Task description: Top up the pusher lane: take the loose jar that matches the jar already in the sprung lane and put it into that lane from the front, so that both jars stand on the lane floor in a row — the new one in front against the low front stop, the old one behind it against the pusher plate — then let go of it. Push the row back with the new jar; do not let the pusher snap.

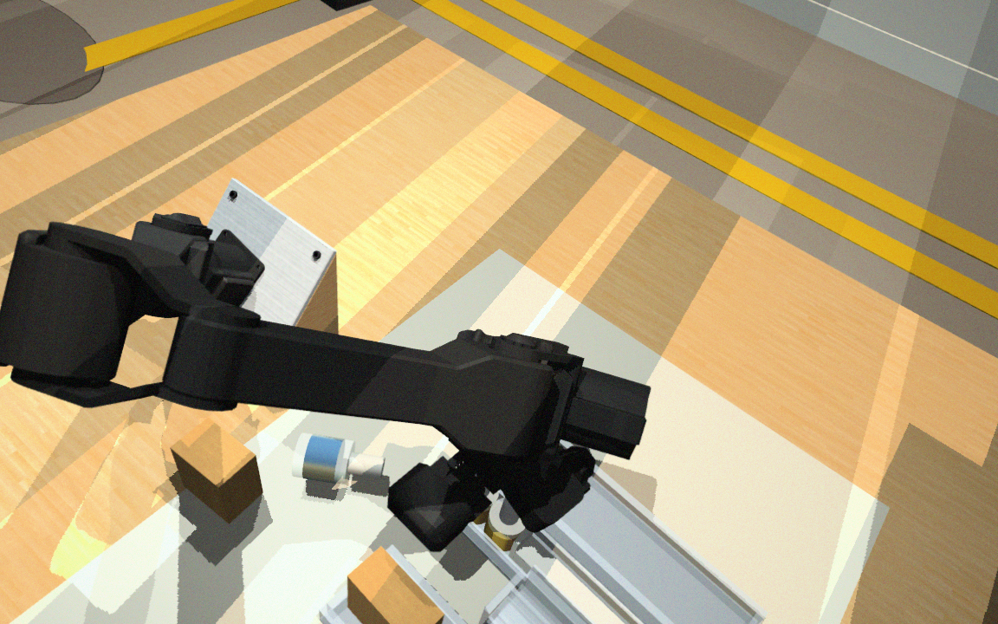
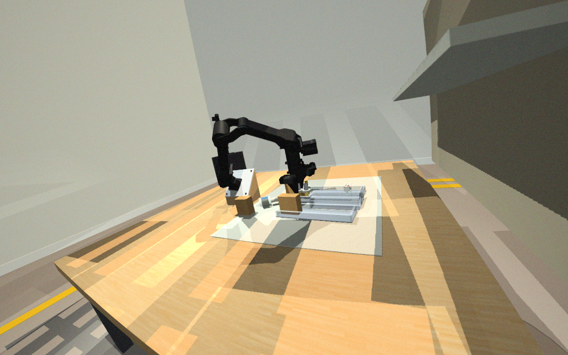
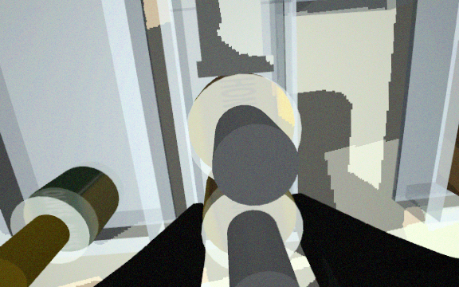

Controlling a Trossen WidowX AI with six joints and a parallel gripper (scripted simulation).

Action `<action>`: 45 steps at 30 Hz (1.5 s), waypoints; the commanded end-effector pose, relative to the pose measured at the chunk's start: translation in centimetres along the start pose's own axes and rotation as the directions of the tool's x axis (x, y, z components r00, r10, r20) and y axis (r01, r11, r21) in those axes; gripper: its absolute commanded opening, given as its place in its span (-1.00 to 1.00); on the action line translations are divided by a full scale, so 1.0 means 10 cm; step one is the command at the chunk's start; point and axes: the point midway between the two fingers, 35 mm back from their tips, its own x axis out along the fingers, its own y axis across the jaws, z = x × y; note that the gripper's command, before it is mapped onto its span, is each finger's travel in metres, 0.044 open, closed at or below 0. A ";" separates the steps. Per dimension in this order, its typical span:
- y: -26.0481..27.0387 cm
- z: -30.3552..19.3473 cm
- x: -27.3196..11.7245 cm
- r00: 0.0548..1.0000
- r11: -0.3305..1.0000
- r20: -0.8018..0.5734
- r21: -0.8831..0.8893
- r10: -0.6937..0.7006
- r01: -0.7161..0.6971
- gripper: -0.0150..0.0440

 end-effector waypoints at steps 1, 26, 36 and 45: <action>0.00 -0.01 0.00 1.000 1.000 0.000 0.005 -0.002 0.002 -0.49; 0.00 0.00 -0.08 1.000 1.000 0.000 0.005 -0.001 0.001 0.43; 0.01 -0.05 -0.21 1.000 1.000 0.000 0.005 -0.001 0.001 0.43; 0.03 -0.35 -0.22 1.000 1.000 -0.001 0.003 0.001 -0.001 0.43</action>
